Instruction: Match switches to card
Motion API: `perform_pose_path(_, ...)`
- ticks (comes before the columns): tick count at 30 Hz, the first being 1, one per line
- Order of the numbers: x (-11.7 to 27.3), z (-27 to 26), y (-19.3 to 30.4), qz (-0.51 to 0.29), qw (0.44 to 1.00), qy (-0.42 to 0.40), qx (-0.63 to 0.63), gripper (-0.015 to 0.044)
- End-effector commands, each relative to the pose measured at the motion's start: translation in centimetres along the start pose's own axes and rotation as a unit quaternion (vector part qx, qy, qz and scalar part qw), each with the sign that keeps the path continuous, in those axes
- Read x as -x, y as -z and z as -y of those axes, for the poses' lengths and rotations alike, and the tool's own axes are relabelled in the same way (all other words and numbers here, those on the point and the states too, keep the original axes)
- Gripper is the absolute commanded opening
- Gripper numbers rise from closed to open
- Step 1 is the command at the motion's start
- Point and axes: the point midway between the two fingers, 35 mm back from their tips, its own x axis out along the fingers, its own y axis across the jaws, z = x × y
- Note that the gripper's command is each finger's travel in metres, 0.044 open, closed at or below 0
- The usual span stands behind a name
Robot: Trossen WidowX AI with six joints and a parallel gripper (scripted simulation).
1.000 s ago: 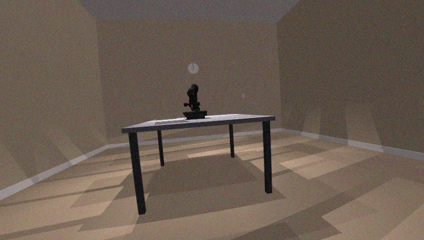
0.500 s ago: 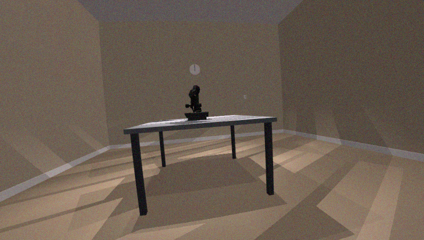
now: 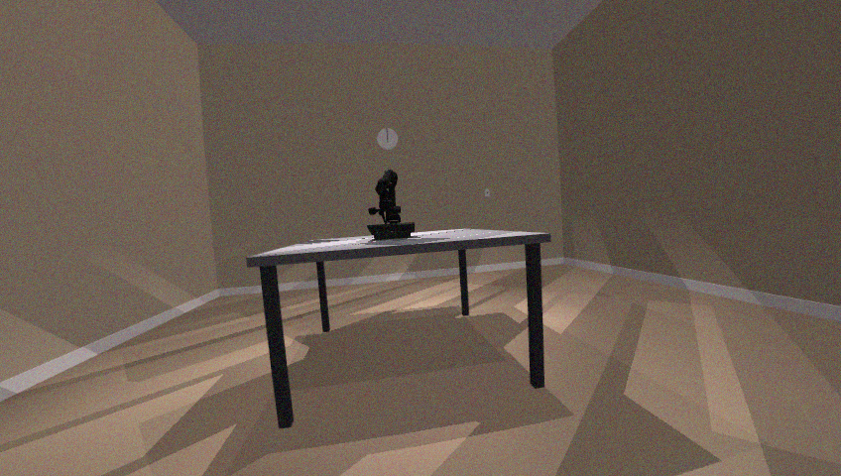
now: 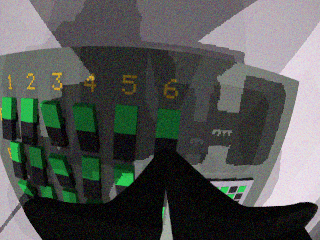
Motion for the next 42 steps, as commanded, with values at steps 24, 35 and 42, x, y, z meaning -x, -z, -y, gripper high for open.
perform_pose_path(24,-0.44,-0.06,0.04,-0.001,1.0,-0.002,0.0,0.0)
perform_pose_path(35,-0.58,-0.06,0.05,-0.001,1.0,-0.002,0.0,0.0)
perform_pose_path(42,-0.68,-0.06,0.05,-0.001,1.0,-0.002,0.0,0.0)
